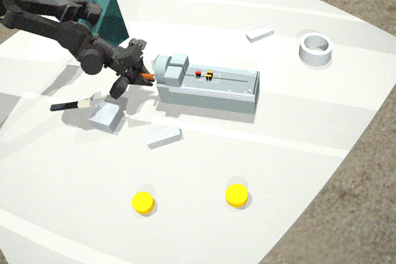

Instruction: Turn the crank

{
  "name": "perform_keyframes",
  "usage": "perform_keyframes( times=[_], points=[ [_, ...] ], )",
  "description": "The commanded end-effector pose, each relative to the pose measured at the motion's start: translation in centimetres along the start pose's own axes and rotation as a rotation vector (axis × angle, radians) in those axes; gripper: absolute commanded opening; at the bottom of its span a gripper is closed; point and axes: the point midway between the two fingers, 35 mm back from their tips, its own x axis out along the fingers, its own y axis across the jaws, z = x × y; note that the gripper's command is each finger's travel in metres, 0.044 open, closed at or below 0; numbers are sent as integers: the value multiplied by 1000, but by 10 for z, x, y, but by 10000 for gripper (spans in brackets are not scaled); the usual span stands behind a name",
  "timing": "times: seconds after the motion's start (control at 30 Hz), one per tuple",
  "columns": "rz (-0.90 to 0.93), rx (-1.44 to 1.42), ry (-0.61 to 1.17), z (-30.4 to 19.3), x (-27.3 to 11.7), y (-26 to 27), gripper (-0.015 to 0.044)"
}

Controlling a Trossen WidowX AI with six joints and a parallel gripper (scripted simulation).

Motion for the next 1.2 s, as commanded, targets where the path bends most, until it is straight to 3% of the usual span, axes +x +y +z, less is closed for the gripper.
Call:
perform_keyframes(
  times=[0.0, 1.17],
  points=[
    [-27, 2, -3, 2, -2, -9, 0],
    [-27, 2, -4, 5, -7, -15, 0]
  ],
)
